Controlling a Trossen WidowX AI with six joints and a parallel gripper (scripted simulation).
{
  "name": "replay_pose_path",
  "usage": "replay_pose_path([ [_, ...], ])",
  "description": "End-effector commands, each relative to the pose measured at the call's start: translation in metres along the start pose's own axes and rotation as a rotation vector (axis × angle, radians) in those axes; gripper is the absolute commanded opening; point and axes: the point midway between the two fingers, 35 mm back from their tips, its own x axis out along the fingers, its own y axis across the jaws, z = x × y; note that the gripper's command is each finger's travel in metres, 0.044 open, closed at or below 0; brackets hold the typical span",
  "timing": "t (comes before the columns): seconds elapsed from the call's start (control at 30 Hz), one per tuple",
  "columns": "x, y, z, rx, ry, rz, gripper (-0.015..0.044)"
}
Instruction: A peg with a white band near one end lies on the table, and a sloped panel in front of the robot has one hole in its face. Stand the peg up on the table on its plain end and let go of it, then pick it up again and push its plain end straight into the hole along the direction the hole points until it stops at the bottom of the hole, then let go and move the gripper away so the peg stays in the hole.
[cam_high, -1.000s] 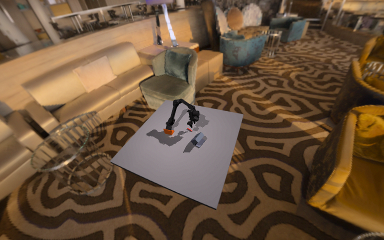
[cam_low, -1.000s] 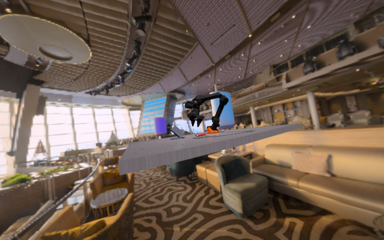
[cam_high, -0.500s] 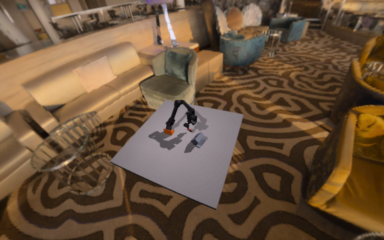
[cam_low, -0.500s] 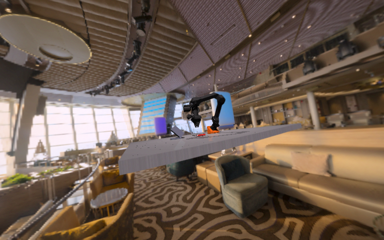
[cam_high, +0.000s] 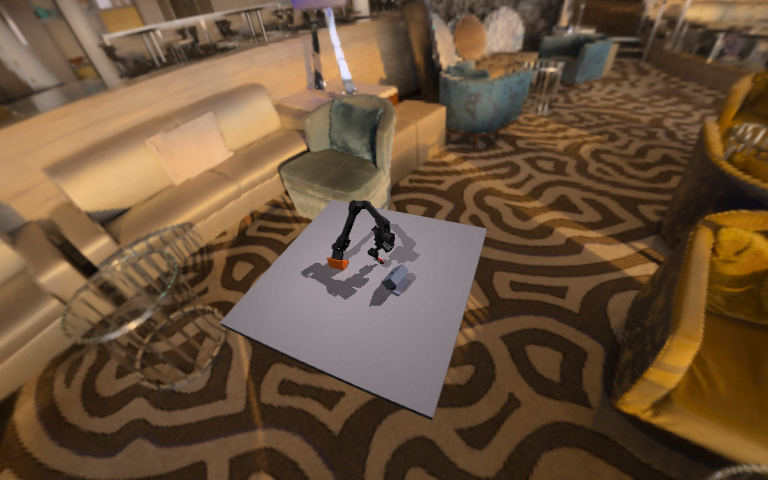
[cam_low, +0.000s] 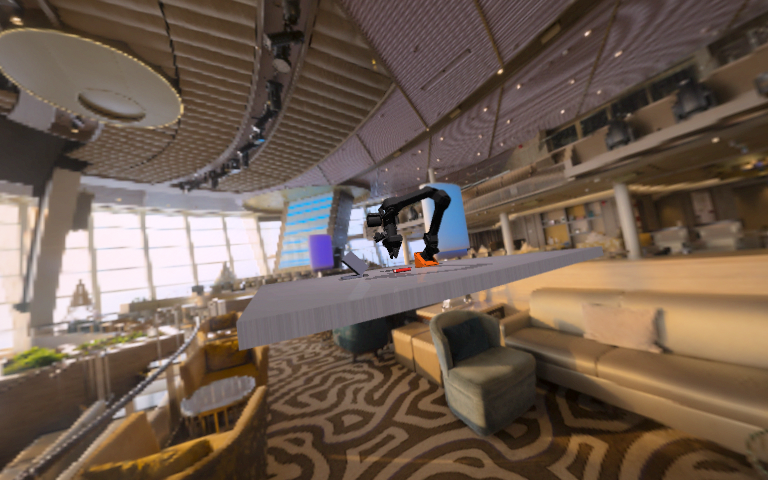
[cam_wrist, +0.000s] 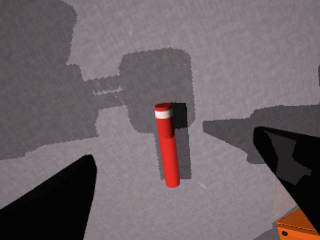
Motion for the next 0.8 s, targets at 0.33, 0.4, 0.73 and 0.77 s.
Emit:
replay_pose_path([
  [0.33,0.024,0.0,-0.001,0.008,0.004,0.003,0.044],
  [0.4,0.027,0.0,-0.001,0.008,0.004,0.003,0.044],
  [0.73,0.043,0.0,-0.002,0.007,0.005,0.005,0.044],
  [0.77,0.044,0.0,-0.002,0.007,0.005,0.005,0.044],
])
